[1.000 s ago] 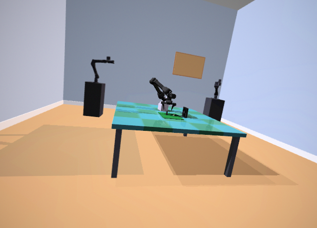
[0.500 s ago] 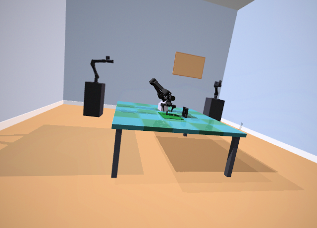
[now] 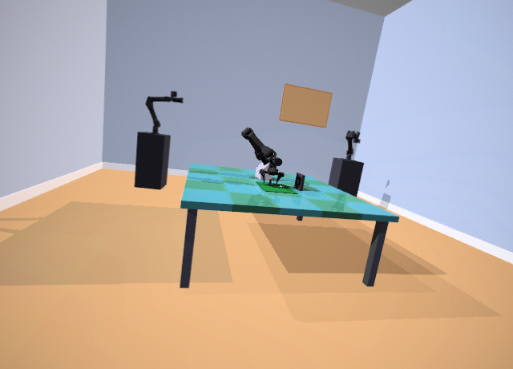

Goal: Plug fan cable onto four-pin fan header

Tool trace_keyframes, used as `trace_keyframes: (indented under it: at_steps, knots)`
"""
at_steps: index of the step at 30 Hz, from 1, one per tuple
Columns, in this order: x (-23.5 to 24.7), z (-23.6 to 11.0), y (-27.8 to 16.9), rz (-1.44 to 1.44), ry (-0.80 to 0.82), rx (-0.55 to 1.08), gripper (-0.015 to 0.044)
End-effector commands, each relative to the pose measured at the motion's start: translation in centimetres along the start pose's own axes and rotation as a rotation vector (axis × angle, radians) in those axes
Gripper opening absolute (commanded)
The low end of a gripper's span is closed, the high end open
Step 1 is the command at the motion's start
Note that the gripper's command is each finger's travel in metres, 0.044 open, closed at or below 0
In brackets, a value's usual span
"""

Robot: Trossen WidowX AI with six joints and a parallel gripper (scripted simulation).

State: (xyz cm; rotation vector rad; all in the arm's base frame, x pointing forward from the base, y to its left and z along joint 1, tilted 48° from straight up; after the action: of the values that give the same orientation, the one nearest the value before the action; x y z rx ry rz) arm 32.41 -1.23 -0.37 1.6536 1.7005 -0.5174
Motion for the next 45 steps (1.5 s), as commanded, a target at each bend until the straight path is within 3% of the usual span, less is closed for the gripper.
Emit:
trace_keyframes:
  at_steps: [1,16,20,25,31,37,45]
  knots:
    - [0.0,0.0,0.0,0.001,0.000,-0.001,0.0387]
    - [0.0,0.0,0.0,0.001,0.000,-0.001,0.0000]
    - [0.0,-0.3,0.0,0.000,0.001,0.000,0.0000]
    - [0.1,-5.0,0.1,-0.003,-0.002,0.001,0.0000]
    - [1.1,-4.9,0.1,-0.010,0.000,0.001,0.0000]
    - [8.7,-4.9,-1.3,-0.069,0.003,0.001,0.0000]
    - [8.9,-4.8,-1.3,-0.071,0.003,0.001,0.0000]
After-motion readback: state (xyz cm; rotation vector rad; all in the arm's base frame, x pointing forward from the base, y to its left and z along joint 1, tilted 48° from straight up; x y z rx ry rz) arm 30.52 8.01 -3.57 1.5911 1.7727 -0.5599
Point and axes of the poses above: the point midway between the two fingers, 35 mm back from their tips, its own z axis out along the fingers, its own x axis across the jaws, y = z × x, the point moved 2 cm from there along -z, back along the fingers, and after that the axes turned 7 degrees about -z, right-handed, at the moved point
